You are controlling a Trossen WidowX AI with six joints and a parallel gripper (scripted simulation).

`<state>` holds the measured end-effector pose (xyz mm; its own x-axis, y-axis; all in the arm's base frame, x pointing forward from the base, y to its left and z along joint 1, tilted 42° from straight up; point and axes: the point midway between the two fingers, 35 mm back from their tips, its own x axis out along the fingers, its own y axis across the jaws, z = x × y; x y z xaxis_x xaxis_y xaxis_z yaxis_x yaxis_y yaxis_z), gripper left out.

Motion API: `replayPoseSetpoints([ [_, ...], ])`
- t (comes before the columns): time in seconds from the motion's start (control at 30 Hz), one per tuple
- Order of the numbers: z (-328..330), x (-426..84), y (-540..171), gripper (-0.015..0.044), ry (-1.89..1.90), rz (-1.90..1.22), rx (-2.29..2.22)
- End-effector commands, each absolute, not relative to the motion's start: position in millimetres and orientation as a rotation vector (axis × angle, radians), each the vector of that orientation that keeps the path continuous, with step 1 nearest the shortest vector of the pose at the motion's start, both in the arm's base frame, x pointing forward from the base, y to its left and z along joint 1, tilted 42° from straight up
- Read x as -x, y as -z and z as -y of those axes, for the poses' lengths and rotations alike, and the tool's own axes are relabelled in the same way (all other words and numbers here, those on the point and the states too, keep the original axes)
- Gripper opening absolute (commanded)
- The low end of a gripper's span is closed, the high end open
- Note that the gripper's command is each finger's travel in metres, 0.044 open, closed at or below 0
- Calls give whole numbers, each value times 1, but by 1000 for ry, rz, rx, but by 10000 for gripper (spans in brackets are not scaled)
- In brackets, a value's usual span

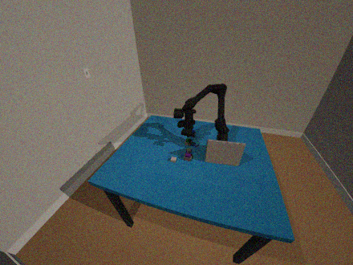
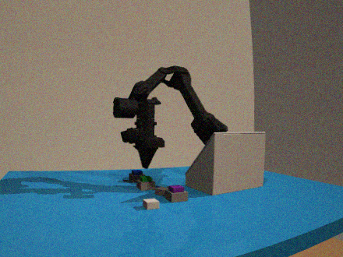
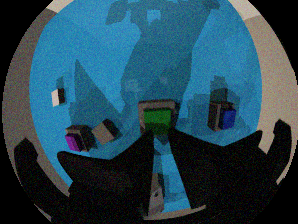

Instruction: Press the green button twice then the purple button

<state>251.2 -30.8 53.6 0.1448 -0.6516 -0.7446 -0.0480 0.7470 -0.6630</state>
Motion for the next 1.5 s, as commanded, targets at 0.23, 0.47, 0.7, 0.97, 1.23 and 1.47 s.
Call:
replayPoseSetpoints([
  [0.23,33,-250,-51,20,481,-1381,640],
  [0.47,39,-252,-44,20,481,-1381,640],
  [0.7,46,-253,-36,20,481,-1381,641],
  [0.97,54,-254,-28,20,482,-1381,642],
  [1.23,54,-254,-27,20,482,-1381,642],
  [1.47,54,-254,-27,20,482,-1381,642],
])
